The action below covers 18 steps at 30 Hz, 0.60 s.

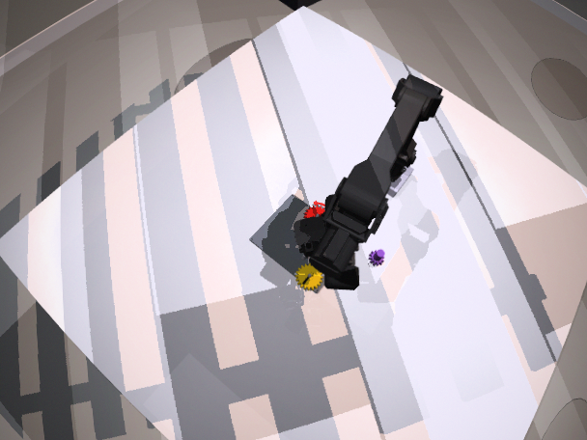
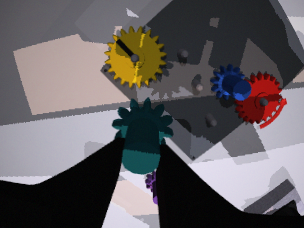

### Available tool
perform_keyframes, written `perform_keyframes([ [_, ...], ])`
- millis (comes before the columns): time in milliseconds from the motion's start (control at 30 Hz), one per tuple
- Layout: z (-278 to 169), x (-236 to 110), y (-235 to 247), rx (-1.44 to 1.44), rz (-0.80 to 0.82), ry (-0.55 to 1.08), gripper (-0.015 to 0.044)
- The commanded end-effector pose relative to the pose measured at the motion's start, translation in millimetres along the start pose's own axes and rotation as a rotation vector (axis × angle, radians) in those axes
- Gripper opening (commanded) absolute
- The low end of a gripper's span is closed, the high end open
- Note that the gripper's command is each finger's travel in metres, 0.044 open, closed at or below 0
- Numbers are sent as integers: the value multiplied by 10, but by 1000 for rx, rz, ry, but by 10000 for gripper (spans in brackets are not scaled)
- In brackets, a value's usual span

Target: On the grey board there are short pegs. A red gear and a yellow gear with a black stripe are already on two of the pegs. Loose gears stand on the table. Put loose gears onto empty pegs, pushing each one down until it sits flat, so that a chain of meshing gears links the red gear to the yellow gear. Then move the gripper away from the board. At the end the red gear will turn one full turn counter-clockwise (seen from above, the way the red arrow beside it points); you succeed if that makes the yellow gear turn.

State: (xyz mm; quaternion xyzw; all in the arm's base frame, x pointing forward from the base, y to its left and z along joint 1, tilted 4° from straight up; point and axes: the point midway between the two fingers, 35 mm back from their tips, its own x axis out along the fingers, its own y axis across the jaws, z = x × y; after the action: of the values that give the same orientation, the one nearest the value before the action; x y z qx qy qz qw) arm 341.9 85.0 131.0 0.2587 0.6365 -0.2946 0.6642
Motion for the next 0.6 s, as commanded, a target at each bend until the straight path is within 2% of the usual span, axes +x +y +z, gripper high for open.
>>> perform_keyframes([
  [0, 31, 6, -55, -2, 7, -7, 0],
  [567, 134, 179, -278, 2, 6, -7, 0],
])
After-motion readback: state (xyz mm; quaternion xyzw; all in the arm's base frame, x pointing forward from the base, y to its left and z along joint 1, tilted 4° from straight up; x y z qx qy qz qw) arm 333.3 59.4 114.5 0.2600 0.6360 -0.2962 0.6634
